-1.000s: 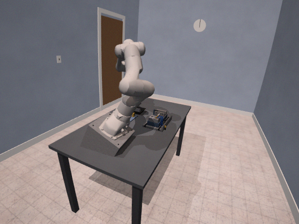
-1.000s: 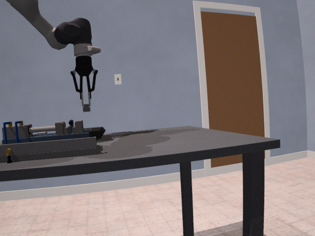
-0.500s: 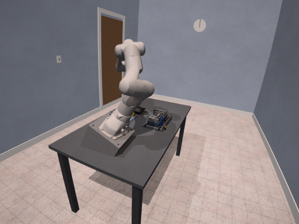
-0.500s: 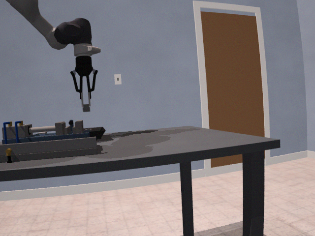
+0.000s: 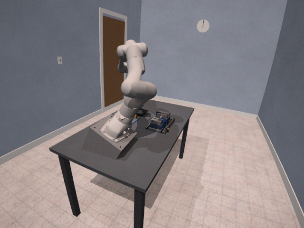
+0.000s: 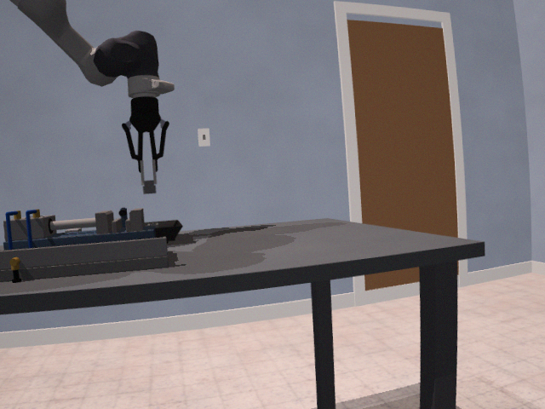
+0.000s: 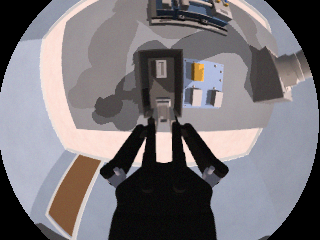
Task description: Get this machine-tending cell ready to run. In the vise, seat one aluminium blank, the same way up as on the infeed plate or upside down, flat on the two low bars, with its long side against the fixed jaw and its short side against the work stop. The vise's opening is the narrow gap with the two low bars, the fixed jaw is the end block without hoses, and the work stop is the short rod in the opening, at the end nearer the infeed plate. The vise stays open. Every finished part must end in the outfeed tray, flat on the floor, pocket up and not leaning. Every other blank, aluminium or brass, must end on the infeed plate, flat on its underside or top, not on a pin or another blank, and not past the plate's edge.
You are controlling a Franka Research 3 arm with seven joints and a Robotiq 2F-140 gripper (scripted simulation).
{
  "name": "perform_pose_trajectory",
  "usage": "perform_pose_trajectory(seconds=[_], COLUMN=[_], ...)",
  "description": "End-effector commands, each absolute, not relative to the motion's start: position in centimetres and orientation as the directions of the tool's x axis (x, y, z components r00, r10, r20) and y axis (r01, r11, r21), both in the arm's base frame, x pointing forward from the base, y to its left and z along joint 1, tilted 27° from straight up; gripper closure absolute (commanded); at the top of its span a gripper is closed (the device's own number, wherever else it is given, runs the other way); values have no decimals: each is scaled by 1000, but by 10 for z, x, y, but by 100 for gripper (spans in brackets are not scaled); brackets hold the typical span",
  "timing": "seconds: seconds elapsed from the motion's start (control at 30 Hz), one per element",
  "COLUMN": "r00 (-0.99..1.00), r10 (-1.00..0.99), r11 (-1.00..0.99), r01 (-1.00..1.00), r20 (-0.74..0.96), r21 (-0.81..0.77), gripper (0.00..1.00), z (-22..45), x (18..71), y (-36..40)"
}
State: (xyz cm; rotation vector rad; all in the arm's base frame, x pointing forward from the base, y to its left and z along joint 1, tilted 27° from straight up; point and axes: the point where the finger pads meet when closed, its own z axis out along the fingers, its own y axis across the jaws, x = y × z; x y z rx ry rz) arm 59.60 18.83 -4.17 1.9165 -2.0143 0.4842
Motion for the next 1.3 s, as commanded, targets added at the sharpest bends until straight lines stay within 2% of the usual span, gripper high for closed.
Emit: perform_pose_trajectory(seconds=[0.0, 1.27], r00=[-56, -61], r10=[-891, -891], r11=[48, 52], r01=[-998, -998], r20=[451, 451], r21=[-29, -31], gripper=[100, 100], z=[-41, -38], x=[597, 600], y=[189, 190])
